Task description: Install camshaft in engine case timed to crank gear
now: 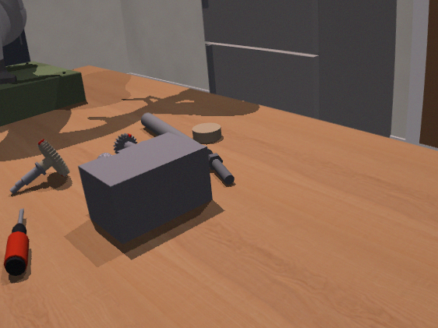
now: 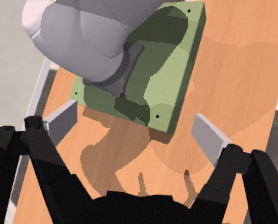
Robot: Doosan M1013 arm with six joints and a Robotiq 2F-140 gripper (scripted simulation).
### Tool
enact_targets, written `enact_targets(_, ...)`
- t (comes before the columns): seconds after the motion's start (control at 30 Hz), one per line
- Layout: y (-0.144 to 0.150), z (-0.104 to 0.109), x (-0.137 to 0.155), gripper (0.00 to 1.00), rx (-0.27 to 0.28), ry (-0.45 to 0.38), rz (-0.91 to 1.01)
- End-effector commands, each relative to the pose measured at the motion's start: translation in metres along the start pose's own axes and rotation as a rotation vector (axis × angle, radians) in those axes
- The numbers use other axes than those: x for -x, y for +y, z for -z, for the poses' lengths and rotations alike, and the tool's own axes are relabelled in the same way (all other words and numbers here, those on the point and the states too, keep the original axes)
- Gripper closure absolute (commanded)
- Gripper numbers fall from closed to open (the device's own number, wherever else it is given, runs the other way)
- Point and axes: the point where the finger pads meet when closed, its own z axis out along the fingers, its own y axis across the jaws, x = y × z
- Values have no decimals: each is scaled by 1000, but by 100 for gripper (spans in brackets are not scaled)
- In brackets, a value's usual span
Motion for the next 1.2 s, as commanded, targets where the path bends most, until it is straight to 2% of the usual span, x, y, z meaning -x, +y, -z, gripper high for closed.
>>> enact_targets(0.0,8,-7,40,0,172,74,82)
enact_targets(0.03,8,-7,40,0,172,74,82)
enact_targets(0.07,10,-8,54,0,234,83,102)
enact_targets(0.17,10,-8,54,0,234,83,102)
enact_targets(0.27,9,-10,103,0,426,76,148)
enact_targets(0.3,9,-10,103,0,426,76,148)
enact_targets(0.33,7,-10,120,0,490,62,159)
enact_targets(0.37,7,-10,120,0,490,62,159)
enact_targets(0.4,3,-11,139,0,553,43,167)
enact_targets(0.43,3,-11,139,0,553,43,167)
enact_targets(0.47,-2,-11,158,0,613,19,171)
enact_targets(0.5,-2,-11,158,0,613,19,171)
enact_targets(0.53,-9,-12,177,0,670,-11,173)
enact_targets(0.57,-9,-12,177,0,670,-11,173)
enact_targets(0.6,-17,-13,196,0,724,-45,171)
enact_targets(0.63,-17,-13,196,0,724,-45,171)
enact_targets(0.67,-26,-15,215,0,773,-83,166)
enact_targets(0.73,-26,-15,215,0,773,-83,166)
enact_targets(0.8,-49,-19,253,0,857,-167,149)
enact_targets(0.83,-49,-19,253,0,857,-167,149)
enact_targets(0.87,-63,-23,271,0,891,-213,136)
enact_targets(0.9,-63,-23,271,0,891,-213,136)
enact_targets(0.97,-93,-31,304,0,943,-305,105)
enact_targets(1.07,-109,-36,319,0,961,-350,87)
enact_targets(1.13,-141,-48,345,0,984,-436,49)
enact_targets(1.17,-141,-48,345,0,984,-436,49)
